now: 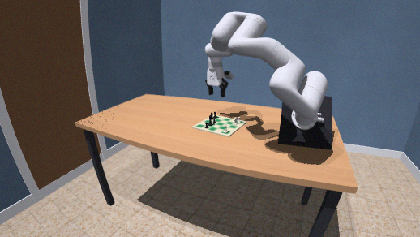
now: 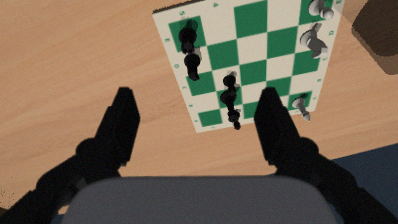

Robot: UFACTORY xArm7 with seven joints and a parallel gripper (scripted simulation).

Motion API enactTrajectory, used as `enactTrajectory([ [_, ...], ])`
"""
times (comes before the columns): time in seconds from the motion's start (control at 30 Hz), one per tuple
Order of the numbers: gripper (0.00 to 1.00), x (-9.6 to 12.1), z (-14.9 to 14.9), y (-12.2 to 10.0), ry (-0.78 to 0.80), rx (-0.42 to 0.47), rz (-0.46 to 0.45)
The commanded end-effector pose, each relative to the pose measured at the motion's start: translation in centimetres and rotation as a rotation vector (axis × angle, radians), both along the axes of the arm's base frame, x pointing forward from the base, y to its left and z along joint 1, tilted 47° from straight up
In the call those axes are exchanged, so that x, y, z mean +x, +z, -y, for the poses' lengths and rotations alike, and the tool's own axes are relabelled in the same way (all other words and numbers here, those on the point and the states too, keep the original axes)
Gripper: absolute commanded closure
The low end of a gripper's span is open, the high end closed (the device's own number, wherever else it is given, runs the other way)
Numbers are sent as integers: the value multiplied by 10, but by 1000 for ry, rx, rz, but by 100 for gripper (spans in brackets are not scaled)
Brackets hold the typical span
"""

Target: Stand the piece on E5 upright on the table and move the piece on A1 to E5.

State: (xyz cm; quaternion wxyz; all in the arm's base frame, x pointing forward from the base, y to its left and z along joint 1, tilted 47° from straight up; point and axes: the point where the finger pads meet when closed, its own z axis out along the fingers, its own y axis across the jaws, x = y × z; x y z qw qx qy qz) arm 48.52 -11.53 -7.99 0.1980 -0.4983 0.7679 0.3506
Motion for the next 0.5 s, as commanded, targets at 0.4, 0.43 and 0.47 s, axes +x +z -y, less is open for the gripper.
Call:
enactTrajectory([
  [0.4, 0, -1, -12, -14, 537, 31, 571],
  [0.43, 0, 0, -13, -15, 568, 33, 603],
  [0.47, 0, 0, -14, -15, 599, 35, 634],
])
